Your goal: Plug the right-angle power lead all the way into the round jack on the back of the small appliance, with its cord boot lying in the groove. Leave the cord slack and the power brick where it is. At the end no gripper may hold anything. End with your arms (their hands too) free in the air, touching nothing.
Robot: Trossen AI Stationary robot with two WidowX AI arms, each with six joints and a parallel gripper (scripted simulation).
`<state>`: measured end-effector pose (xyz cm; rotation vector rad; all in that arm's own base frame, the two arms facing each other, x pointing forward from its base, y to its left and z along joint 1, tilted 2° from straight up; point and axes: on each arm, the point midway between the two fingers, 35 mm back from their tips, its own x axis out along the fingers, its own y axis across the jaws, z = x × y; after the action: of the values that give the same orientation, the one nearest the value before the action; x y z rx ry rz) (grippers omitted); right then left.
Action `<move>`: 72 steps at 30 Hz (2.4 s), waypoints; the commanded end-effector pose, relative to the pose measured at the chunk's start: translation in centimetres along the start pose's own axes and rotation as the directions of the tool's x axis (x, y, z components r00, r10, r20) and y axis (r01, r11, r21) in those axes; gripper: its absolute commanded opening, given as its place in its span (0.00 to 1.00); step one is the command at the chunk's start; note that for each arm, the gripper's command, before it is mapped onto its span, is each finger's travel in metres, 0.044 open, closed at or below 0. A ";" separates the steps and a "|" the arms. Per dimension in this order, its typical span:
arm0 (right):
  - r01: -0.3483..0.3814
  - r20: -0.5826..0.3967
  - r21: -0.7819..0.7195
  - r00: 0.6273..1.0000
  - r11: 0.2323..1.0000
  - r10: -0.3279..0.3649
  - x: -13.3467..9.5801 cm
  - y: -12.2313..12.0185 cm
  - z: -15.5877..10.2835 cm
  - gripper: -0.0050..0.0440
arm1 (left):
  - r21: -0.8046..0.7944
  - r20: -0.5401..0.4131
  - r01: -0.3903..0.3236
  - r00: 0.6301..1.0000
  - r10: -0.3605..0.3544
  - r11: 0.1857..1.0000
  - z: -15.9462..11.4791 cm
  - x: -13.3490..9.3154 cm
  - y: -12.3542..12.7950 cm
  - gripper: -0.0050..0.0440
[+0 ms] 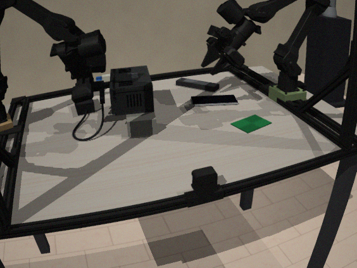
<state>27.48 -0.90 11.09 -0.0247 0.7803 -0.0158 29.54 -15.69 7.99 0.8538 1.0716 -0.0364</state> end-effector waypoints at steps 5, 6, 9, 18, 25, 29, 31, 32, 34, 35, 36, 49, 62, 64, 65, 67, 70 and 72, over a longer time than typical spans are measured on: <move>-0.004 -0.002 -0.004 1.000 1.000 0.004 0.0 0.1 -0.1 0.92 | 0.001 0.003 -0.004 1.000 0.004 1.000 0.1 0.0 0.1 0.10; -0.004 -0.002 -0.004 1.000 1.000 0.004 0.0 0.1 -0.1 0.92 | 0.001 0.003 -0.004 1.000 0.004 1.000 0.1 0.0 0.1 0.10; -0.004 -0.002 -0.004 1.000 1.000 0.004 0.0 0.1 -0.1 0.92 | 0.001 0.003 -0.004 1.000 0.004 1.000 0.1 0.0 0.1 0.10; -0.004 -0.002 -0.004 1.000 1.000 0.004 0.0 0.1 -0.1 0.92 | 0.001 0.003 -0.004 1.000 0.004 1.000 0.3 0.0 0.1 0.10; -0.004 -0.002 -0.004 1.000 1.000 0.004 0.0 0.1 -0.1 0.92 | 0.001 0.003 -0.004 1.000 0.004 1.000 0.5 0.1 0.1 0.10; -0.004 -0.002 -0.004 1.000 1.000 0.004 0.0 0.1 -0.1 0.92 | 0.001 0.003 -0.004 1.000 0.004 1.000 0.6 0.1 0.1 0.10; -0.004 -0.002 -0.004 1.000 1.000 0.004 0.0 0.1 -0.1 0.92 | 0.001 0.003 -0.004 1.000 0.004 1.000 0.7 0.1 0.1 0.10; -0.004 -0.002 -0.004 1.000 1.000 0.004 0.0 0.1 -0.1 0.92 | 0.001 0.003 -0.004 1.000 0.004 1.000 0.7 0.1 0.1 0.10; -0.004 -0.002 -0.004 1.000 1.000 0.004 0.0 0.1 -0.1 0.92 | 0.001 0.003 -0.004 1.000 0.004 1.000 0.7 0.1 0.1 0.10; -0.004 -0.002 -0.004 1.000 1.000 0.004 0.0 0.1 -0.1 0.92 | 0.001 0.003 -0.004 1.000 0.004 1.000 0.8 0.1 0.1 0.10; -0.004 -0.002 -0.004 1.000 1.000 0.004 0.0 0.1 -0.1 0.92 | 0.001 0.003 -0.004 1.000 0.004 1.000 0.8 0.1 0.1 0.10; -0.004 -0.002 -0.004 1.000 1.000 0.004 0.0 0.1 -0.1 0.92 | 0.001 0.003 -0.004 1.000 0.004 1.000 0.8 0.1 0.1 0.10; -0.004 -0.002 -0.004 1.000 1.000 0.004 0.0 0.1 -0.1 0.92 | 0.001 0.003 -0.004 1.000 0.004 1.000 1.0 0.2 0.1 0.10; -0.004 -0.002 -0.004 1.000 1.000 0.004 0.0 0.1 -0.1 0.92 | 0.001 0.003 -0.004 1.000 0.004 1.000 1.1 0.2 0.1 0.10; -0.004 -0.002 -0.004 1.000 1.000 0.004 0.0 0.1 -0.1 0.92 | 0.001 0.003 -0.004 1.000 0.004 1.000 1.1 0.2 0.1 0.10; -0.004 -0.002 -0.004 1.000 1.000 0.004 0.0 0.1 -0.1 0.92 | 0.001 0.003 -0.004 1.000 0.004 1.000 1.1 0.2 0.1 0.10; -0.004 -0.002 -0.004 1.000 1.000 0.004 0.0 0.1 -0.1 0.92 | 0.001 0.003 -0.004 1.000 0.004 1.000 1.2 0.2 0.1 0.10; -0.004 -0.002 -0.004 1.000 1.000 0.004 0.0 0.1 -0.1 0.92 | 0.001 0.003 -0.004 1.000 0.004 1.000 1.3 0.2 0.1 0.10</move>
<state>27.48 -0.89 11.08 -0.0247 0.7805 -0.0157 30.40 -16.21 7.94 0.8548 1.0715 -0.0356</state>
